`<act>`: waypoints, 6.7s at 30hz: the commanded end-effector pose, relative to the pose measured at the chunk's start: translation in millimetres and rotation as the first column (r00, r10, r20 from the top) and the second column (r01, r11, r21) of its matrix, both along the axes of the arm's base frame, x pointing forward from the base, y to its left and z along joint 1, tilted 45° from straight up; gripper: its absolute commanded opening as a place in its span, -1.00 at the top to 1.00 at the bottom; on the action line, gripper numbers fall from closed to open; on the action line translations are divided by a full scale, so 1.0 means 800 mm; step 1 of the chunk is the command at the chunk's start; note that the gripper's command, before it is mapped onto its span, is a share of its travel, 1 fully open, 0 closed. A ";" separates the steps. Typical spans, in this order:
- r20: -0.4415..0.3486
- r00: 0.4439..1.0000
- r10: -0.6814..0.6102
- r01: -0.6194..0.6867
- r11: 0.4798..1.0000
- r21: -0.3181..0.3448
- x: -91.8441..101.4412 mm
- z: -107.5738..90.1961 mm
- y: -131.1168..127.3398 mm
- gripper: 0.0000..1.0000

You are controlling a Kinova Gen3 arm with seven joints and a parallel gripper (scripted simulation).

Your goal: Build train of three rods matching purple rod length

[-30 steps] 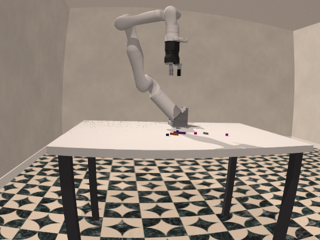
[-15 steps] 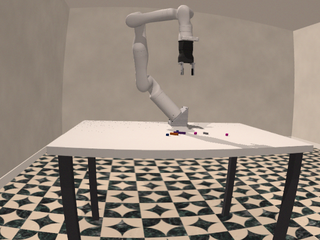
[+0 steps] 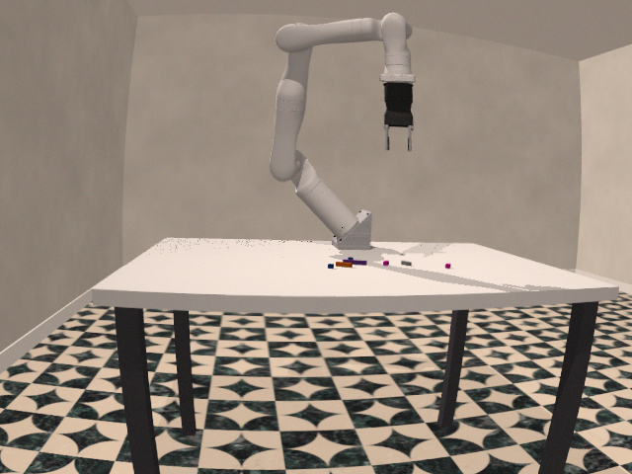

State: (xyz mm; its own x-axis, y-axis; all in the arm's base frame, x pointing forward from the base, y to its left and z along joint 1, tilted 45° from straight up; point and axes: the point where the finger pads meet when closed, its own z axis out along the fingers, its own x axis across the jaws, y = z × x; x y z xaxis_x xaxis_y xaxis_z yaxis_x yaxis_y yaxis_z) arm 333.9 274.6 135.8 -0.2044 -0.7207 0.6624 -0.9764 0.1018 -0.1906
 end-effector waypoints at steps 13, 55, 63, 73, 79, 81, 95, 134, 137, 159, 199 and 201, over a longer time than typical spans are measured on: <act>0.247 0.945 -0.215 0.211 0.977 0.045 -0.008 -0.063 0.049 -1.00; 0.320 0.905 -0.281 0.272 0.960 0.072 -0.013 -0.081 0.059 -1.00; 0.320 0.905 -0.281 0.272 0.960 0.072 -0.013 -0.081 0.059 -1.00; 0.320 0.905 -0.281 0.272 0.960 0.072 -0.013 -0.081 0.059 -1.00; 0.320 0.905 -0.281 0.272 0.960 0.072 -0.013 -0.081 0.059 -1.00; 0.320 0.905 -0.281 0.272 0.960 0.072 -0.013 -0.081 0.059 -1.00; 0.320 0.905 -0.281 0.272 0.960 0.072 -0.013 -0.081 0.059 -1.00; 0.297 0.922 -0.248 0.244 0.968 0.051 -0.002 -0.082 0.036 -1.00; 0.269 0.940 -0.209 0.209 0.977 0.030 0.009 -0.082 0.012 -1.00; -0.180 0.953 0.245 -0.258 0.965 -0.055 0.023 -0.094 -0.220 -1.00; -0.391 0.817 0.424 -0.453 0.891 0.022 -0.021 -0.105 -0.296 -0.07; -0.391 0.817 0.424 -0.453 0.891 0.022 -0.021 -0.105 -0.296 -0.07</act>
State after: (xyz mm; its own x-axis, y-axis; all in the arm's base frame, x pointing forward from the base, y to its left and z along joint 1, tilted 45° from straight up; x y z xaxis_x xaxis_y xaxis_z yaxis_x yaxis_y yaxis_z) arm 317.5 36.6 52.2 0.3789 -0.6281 0.6797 -0.9195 -0.3388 0.1995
